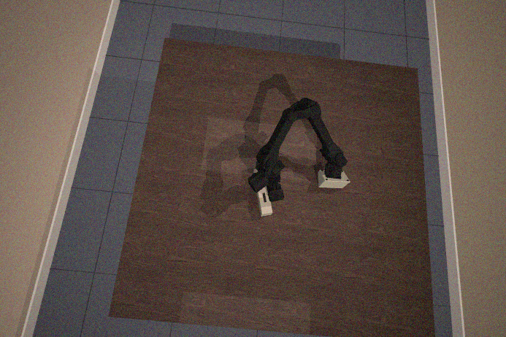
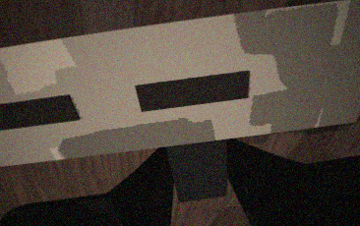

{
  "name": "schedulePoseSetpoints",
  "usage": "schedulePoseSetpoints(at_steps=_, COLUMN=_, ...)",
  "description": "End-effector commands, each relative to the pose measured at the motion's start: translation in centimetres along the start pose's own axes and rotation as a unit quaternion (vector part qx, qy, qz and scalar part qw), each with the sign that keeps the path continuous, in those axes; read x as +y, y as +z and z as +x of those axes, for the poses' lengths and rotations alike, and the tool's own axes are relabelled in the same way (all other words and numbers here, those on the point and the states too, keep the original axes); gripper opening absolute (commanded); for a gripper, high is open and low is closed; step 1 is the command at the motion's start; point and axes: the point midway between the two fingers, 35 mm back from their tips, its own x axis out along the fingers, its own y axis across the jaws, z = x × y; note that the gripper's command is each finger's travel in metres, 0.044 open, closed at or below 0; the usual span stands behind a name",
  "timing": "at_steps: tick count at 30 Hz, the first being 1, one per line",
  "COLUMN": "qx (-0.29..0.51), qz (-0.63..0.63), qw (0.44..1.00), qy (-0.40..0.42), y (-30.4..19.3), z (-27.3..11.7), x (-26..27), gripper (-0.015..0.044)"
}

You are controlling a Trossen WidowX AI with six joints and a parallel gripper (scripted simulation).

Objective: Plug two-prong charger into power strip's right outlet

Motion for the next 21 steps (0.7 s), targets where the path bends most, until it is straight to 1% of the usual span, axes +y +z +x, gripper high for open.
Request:
schedulePoseSetpoints(at_steps=1, qx=-0.001, qz=0.001, qw=1.000, qy=0.000, y=0.05, z=-0.01, x=0.00, gripper=0.0131)
schedulePoseSetpoints(at_steps=13, qx=-0.001, qz=0.001, qw=1.000, qy=0.000, y=0.04, z=-0.01, x=0.01, gripper=0.0440)
schedulePoseSetpoints(at_steps=21, qx=-0.003, qz=0.002, qw=1.000, qy=0.000, y=-0.15, z=0.00, x=0.02, gripper=0.0440)
